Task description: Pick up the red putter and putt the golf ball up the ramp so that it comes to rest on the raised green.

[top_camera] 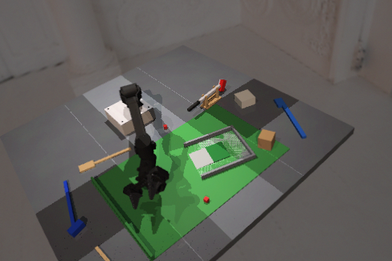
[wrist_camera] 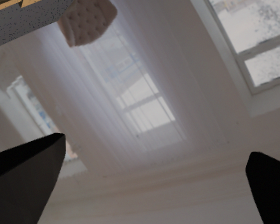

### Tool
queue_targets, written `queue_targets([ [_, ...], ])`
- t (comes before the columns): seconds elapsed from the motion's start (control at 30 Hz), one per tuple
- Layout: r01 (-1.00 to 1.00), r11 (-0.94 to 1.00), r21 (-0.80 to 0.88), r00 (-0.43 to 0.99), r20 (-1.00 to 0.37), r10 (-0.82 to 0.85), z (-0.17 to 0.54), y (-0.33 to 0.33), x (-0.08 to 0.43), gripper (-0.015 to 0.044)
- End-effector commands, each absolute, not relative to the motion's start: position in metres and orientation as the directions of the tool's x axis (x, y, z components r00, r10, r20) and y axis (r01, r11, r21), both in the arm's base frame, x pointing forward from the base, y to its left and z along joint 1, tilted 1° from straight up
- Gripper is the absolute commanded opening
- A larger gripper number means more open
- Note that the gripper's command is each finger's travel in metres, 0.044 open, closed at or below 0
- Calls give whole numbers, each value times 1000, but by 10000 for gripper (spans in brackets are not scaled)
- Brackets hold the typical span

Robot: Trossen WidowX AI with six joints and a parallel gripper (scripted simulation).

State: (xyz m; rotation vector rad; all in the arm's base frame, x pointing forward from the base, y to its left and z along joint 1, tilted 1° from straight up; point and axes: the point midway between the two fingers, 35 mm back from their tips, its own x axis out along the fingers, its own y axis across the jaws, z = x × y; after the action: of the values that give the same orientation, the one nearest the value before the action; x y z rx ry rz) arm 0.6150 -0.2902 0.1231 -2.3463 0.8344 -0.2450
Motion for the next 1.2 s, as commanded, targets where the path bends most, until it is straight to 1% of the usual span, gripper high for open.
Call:
queue_targets([
  [0.0,-503,-601,-621,786,-39,-617,123,-287,616,426],
  [0.03,-496,-598,-630,797,-56,-602,122,-279,618,440],
  [0.17,-458,-558,-692,860,-185,-476,115,-209,631,440],
  [0.3,-451,-512,-731,884,-288,-368,108,-154,631,440],
  [0.5,-499,-387,-775,866,-469,-176,98,-53,608,440],
  [0.6,-535,-344,-772,838,-535,-103,93,-16,593,440],
  [0.7,-593,-299,-748,785,-620,-7,87,29,567,440],
  [0.87,-707,-241,-664,655,-745,131,77,96,511,440],
  [1.0,-802,-212,-558,519,-827,216,71,139,455,440],
  [1.17,-901,-193,-388,329,-902,280,68,176,375,440],
])
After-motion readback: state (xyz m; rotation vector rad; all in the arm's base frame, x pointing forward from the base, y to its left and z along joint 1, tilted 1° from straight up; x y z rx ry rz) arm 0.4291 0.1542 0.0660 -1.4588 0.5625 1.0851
